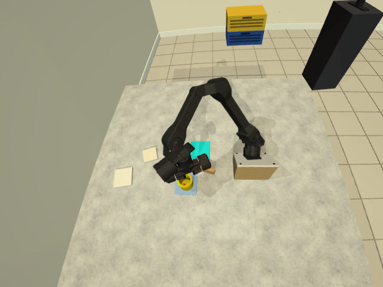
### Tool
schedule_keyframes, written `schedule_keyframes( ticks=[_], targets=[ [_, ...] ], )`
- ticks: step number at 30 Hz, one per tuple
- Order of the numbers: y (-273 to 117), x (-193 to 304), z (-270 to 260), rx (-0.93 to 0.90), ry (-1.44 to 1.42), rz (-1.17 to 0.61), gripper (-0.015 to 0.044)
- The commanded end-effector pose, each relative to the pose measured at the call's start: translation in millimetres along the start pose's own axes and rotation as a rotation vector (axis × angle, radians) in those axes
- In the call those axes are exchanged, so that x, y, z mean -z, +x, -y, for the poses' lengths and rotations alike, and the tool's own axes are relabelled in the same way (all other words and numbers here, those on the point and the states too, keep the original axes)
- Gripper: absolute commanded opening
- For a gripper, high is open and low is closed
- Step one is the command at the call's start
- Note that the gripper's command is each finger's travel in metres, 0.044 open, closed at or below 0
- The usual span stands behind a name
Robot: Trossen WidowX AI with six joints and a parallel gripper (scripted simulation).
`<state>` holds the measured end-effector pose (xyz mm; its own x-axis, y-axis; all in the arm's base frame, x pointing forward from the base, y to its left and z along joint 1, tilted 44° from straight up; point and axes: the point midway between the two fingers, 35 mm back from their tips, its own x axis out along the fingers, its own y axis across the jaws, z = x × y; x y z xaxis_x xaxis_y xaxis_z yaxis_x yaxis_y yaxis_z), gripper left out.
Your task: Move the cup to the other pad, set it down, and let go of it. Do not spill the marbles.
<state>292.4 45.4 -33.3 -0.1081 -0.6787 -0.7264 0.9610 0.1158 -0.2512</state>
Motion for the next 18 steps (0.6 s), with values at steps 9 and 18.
schedule_keyframes(
  ticks=[9,18],
  targets=[
    [19.7,-0.7,-0.7,0.003,0.001,0.004,0.0166],
    [34.4,-1.2,-0.7,0.003,0.001,0.004,0.0166]
  ],
)
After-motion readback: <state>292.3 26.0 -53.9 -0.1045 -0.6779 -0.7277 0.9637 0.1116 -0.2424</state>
